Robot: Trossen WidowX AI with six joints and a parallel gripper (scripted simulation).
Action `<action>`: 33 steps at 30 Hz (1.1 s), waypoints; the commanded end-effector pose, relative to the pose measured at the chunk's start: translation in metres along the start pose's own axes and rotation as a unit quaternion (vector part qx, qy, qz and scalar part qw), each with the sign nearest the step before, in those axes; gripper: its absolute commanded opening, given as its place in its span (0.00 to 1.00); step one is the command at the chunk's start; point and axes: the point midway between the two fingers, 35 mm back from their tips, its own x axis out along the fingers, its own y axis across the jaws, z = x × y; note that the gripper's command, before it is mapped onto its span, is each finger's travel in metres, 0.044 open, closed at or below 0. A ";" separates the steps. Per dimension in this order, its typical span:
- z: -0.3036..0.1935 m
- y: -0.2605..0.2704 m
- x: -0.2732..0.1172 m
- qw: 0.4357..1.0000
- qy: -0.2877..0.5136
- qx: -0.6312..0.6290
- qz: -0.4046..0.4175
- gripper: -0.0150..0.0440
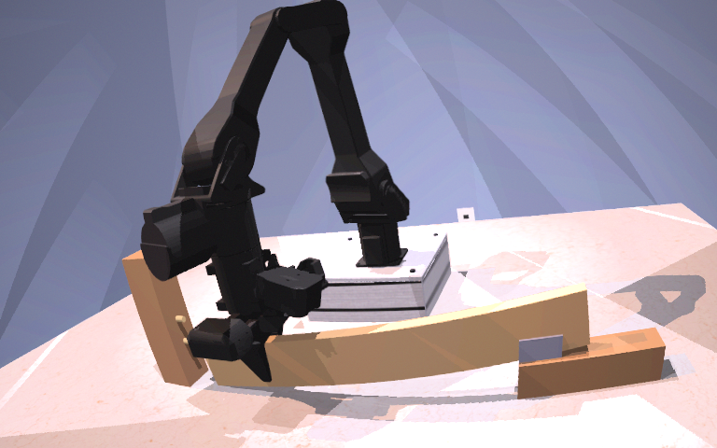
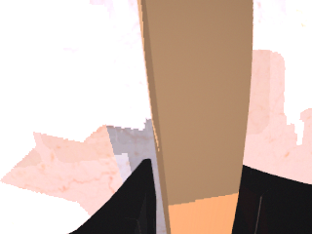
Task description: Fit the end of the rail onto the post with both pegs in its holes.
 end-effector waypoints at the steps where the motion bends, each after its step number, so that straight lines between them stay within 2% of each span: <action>1: -0.001 0.000 0.000 1.000 0.003 0.003 0.000 0.35; 6: -0.001 0.000 0.000 1.000 0.003 0.003 0.000 0.30; 7: -0.001 0.000 0.000 1.000 0.003 0.003 0.000 0.25; 33: 0.000 -0.001 -0.008 1.000 0.003 0.003 0.000 0.25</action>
